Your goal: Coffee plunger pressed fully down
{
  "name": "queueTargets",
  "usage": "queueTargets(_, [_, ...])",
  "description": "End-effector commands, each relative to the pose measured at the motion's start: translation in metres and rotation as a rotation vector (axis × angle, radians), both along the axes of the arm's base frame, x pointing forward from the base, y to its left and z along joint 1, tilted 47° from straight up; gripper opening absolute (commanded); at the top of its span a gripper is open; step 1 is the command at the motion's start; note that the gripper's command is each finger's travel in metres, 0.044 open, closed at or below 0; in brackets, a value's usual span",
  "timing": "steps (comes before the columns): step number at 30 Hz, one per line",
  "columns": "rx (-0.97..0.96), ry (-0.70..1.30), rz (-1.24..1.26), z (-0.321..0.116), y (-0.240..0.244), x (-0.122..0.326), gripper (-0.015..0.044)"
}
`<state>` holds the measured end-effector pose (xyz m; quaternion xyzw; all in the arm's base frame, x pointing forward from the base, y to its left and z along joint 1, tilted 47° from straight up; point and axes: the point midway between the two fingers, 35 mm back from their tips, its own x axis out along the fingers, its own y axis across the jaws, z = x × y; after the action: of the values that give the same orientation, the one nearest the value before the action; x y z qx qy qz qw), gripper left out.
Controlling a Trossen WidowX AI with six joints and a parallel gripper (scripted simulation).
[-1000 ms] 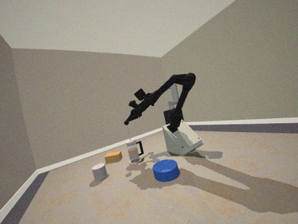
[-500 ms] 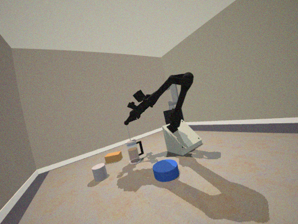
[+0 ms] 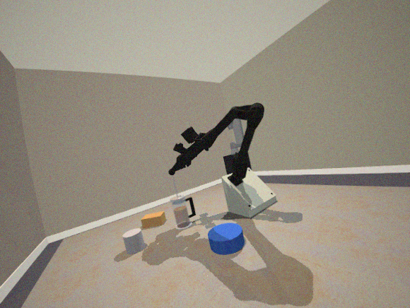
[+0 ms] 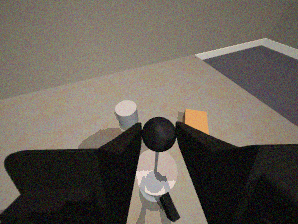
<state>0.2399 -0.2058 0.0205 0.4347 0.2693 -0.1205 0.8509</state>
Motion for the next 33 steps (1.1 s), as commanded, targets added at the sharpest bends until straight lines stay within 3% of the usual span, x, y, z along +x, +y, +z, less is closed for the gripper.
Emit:
queueTargets(1, [0.004,0.002,-0.003,-0.002,0.001,0.001,0.0126])
queueTargets(33, [0.003,0.009,-0.001,-0.045,0.03,0.015,0.0126])
